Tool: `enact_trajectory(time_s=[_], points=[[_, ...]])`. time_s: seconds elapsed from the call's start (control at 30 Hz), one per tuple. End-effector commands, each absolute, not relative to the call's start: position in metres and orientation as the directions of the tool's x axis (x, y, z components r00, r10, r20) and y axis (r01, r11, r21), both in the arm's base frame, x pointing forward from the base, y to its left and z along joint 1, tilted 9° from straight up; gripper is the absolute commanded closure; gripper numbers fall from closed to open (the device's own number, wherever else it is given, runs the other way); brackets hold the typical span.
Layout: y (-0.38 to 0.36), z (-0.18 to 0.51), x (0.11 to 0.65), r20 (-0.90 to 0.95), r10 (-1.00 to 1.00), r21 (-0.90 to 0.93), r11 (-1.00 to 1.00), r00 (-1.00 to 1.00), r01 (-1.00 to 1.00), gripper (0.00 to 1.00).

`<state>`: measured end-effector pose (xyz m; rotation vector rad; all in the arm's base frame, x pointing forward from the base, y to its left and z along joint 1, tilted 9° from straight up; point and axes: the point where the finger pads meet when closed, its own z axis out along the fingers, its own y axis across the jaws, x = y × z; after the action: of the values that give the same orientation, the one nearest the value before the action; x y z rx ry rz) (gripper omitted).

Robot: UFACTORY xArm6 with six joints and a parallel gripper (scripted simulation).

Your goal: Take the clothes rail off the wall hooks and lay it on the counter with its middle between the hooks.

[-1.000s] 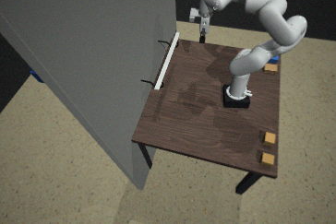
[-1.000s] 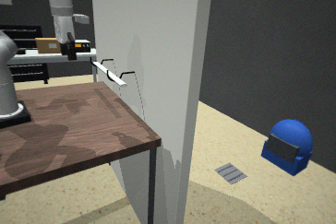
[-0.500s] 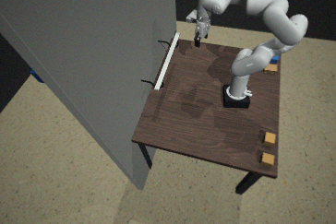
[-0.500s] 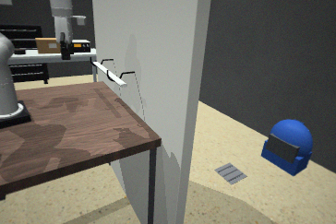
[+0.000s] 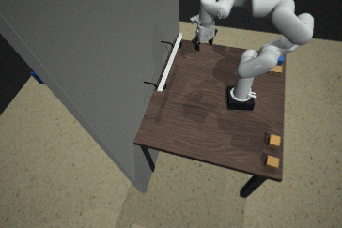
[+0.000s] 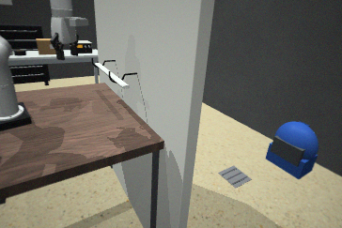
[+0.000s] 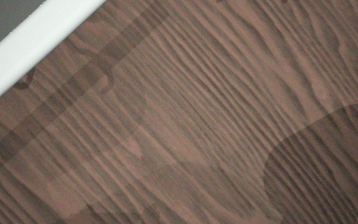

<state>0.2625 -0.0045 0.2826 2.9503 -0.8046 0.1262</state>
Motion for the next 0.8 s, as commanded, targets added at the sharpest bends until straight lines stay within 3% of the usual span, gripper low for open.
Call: enact_trajectory(time_s=[0.0, 0.77], points=[[0.005, 0.281, 0.260, 0.125, -0.643, 0.054, -0.756, 0.755, -0.652, 0.00], [0.042, 0.269, 0.243, 0.157, -0.962, -0.029, -0.229, 0.222, -0.973, 0.00]])
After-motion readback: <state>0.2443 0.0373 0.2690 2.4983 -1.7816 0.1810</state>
